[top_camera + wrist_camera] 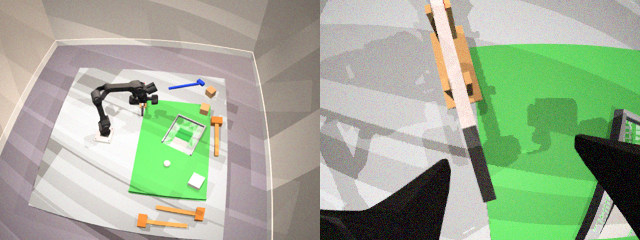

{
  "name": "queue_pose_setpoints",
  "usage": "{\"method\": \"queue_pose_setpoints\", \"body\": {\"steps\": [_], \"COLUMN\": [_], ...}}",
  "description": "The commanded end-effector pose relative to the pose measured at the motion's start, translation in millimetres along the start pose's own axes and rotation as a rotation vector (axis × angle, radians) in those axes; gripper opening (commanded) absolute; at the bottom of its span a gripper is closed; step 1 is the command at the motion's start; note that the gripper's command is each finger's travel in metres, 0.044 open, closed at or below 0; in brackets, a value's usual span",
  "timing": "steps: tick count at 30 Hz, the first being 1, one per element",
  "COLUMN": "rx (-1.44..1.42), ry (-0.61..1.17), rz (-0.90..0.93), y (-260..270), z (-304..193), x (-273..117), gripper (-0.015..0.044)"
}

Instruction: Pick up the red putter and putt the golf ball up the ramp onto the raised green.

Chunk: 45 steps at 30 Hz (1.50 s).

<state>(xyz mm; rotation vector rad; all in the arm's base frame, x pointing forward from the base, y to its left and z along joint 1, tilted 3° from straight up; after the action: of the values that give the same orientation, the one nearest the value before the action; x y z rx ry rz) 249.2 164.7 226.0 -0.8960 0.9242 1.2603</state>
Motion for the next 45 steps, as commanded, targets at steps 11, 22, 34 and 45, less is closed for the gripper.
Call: {"method": "queue_pose_setpoints", "body": {"steps": [11,22,34,45], "rx": [-0.065,-0.065,-0.065,-0.065], "ry": [0.058,0.058,0.058,0.058], "rz": [0.104,0.104,0.104,0.104], "y": [9,11,11,12], "z": [-24,-32,-37,-42], "x": [20,44,59,76], "gripper": [0.044,0.044,0.044,0.044]}}
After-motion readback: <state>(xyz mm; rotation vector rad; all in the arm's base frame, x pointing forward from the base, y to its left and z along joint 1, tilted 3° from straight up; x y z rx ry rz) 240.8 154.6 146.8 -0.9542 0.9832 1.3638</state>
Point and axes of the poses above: the point midway between the two fingers, 35 mm back from their tips, its own x axis out along the fingers, its own y axis across the jaws, z = x × y, the point moved 8 cm from there along -x, back along the fingers, and after that the axes turned 11 degrees about x, right-handed, at the moved point
